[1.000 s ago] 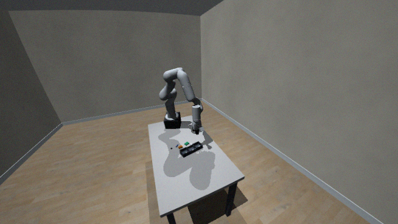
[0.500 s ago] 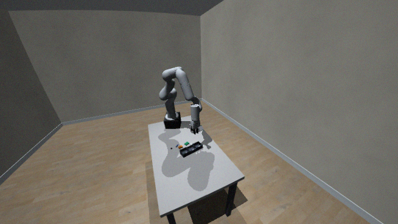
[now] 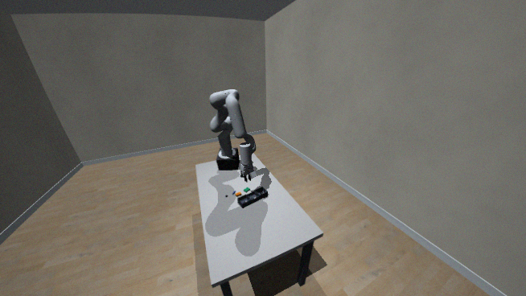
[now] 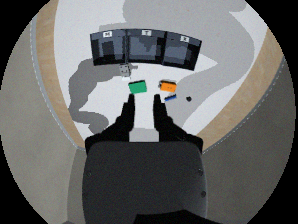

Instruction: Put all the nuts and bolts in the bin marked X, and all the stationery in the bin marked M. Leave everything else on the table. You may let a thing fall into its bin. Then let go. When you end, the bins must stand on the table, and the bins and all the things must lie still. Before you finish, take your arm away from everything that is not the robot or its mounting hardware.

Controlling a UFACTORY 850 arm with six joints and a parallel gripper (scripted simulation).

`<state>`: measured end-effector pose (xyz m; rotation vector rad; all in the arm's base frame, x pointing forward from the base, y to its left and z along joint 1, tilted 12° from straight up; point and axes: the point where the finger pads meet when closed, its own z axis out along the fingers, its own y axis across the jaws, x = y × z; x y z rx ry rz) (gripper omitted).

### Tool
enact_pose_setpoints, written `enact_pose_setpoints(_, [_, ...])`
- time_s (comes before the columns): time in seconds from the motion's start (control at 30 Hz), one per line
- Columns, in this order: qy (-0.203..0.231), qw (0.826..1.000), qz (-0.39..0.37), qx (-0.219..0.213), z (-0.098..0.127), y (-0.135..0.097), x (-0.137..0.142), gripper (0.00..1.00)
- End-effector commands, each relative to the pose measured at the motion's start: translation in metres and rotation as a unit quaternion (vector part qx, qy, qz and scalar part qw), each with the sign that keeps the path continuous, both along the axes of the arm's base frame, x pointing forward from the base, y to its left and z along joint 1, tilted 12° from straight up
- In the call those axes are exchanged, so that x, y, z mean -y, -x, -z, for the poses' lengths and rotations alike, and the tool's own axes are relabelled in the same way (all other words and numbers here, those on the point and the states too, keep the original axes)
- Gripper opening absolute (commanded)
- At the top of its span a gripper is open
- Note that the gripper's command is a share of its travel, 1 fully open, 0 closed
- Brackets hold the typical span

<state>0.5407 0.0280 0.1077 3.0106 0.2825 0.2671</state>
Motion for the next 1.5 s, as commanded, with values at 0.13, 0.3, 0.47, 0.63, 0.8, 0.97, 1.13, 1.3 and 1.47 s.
enact_pose_setpoints(0.13, [0.002, 1.000, 0.000, 0.004, 0.022, 0.015, 0.054, 0.30])
enact_pose_setpoints(0.3, [0.002, 1.000, 0.000, 0.004, 0.037, 0.026, 0.091, 0.30])
enact_pose_setpoints(0.47, [0.002, 1.000, 0.000, 0.004, 0.053, 0.038, 0.128, 0.30])
enact_pose_setpoints(0.63, [0.002, 1.000, 0.000, 0.004, 0.065, 0.048, 0.158, 0.30])
enact_pose_setpoints(0.8, [0.002, 1.000, 0.000, 0.004, 0.078, 0.057, 0.187, 0.30])
enact_pose_setpoints(0.97, [0.002, 1.000, 0.000, 0.004, 0.079, 0.062, 0.202, 0.30])
enact_pose_setpoints(1.13, [0.002, 1.000, 0.000, 0.004, 0.079, 0.061, 0.200, 0.30])
enact_pose_setpoints(1.3, [0.002, 1.000, 0.000, 0.004, 0.080, 0.060, 0.198, 0.30])
enact_pose_setpoints(1.47, [0.002, 1.000, 0.000, 0.004, 0.080, 0.060, 0.195, 0.30])
